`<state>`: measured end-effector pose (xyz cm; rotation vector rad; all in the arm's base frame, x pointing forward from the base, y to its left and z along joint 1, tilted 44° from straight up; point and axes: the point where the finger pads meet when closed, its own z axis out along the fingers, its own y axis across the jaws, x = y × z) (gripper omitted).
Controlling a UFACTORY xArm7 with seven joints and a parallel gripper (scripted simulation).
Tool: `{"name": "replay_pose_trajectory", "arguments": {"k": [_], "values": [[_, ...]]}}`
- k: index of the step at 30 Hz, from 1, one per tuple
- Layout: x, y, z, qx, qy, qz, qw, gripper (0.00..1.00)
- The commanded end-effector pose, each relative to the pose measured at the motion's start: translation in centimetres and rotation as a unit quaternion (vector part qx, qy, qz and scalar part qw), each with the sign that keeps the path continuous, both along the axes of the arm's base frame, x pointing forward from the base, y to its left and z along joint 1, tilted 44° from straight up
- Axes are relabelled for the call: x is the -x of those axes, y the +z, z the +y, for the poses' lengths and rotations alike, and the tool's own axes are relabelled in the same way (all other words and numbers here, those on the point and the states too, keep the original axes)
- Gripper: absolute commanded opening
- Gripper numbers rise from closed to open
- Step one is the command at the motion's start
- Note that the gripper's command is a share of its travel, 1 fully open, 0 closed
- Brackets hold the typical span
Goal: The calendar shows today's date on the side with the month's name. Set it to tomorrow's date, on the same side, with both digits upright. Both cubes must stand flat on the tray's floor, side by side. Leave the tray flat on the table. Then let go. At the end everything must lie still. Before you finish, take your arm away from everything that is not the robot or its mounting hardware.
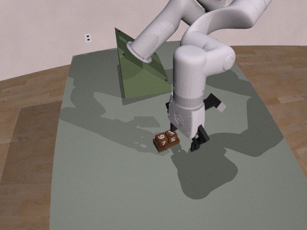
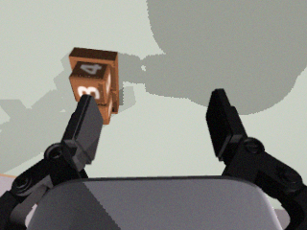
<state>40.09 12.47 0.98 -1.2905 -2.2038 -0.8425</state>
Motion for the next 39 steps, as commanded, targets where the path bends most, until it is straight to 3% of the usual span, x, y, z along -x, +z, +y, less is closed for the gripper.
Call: {"name": "replay_pose_trajectory", "arguments": {"k": [1,10,17,26,33,39], "values": [[-0.2,-0.2,-0.4,0.007,-0.063,0.06,0.996,1.0],[-0.6,-1.2,-1.4,0.008,-0.074,0.07,0.995,1.0],[-0.7,-1.5,-1.7,0.017,-0.155,0.15,0.976,1.0],[-1.1,-2.5,-2.7,0.018,-0.166,0.16,0.973,1.0],[-1.2,-2.8,-3.0,0.026,-0.245,0.237,0.94,1.0],[-1.5,-3.8,-4.1,0.026,-0.252,0.244,0.936,1.0]]}}
